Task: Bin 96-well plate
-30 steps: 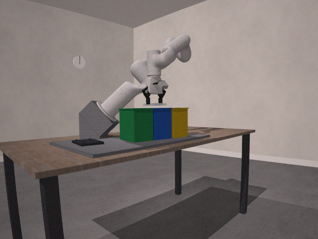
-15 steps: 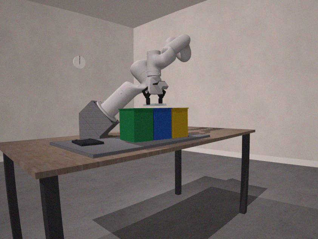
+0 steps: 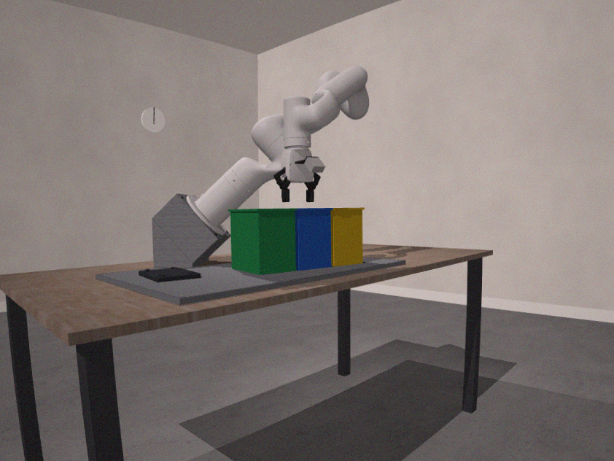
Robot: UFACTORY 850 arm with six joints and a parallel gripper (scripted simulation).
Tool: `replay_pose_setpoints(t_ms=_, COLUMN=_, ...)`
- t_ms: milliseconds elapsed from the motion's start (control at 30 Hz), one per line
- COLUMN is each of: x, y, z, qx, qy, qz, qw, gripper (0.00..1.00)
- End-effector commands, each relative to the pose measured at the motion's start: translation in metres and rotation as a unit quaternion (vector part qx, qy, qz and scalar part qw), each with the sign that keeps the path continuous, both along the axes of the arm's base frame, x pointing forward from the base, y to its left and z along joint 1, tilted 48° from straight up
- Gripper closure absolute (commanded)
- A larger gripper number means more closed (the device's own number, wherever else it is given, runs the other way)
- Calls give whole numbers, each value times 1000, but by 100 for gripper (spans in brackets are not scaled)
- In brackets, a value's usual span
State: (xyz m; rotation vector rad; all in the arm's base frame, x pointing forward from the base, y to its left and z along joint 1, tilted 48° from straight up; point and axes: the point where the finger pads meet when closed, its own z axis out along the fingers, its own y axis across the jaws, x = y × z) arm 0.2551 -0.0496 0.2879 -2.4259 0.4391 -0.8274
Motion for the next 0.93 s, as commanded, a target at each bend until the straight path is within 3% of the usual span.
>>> replay_pose_setpoints(t_ms=0, x=0, y=0, z=0, qx=0, qy=0, qz=0, qw=1000, gripper=0)
replay_pose_setpoints(t_ms=900, x=-3, y=-2, z=4, qx=0, qy=0, qz=0, qw=1000, gripper=0)
